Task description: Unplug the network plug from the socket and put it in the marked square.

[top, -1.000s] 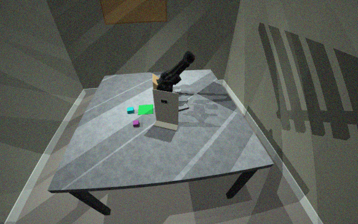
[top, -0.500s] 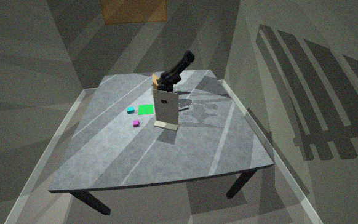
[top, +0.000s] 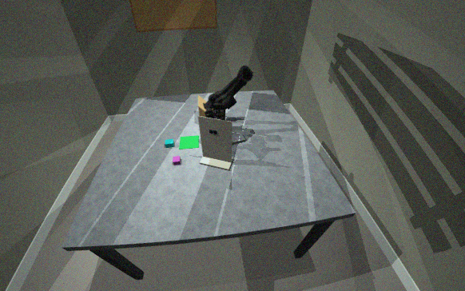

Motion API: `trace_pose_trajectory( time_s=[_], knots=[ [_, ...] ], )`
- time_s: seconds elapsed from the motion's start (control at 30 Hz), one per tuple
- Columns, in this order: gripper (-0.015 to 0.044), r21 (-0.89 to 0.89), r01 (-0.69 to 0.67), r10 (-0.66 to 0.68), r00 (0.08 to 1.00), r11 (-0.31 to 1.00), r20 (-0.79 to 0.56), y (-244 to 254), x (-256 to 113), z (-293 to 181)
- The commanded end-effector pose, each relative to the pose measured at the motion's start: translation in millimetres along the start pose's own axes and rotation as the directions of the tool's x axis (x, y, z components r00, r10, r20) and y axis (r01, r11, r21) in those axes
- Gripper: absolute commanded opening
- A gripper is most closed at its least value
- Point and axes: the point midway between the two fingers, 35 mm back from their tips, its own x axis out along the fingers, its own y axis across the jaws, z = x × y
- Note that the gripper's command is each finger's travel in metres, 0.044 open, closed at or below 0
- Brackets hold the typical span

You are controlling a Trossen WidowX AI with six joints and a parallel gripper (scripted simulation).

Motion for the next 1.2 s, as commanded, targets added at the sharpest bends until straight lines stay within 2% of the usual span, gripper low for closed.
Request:
trace_pose_trajectory(
  time_s=[0.0,1.17],
  knots=[
    [0.0,-0.001,0.0,0.0,1.0,1.0,0.006,-0.3,-2.9,0.4],
    [0.0,-0.001,0.001,-0.001,1.0,1.0,0.006,-0.4,-14.5,-6.1]
  ],
)
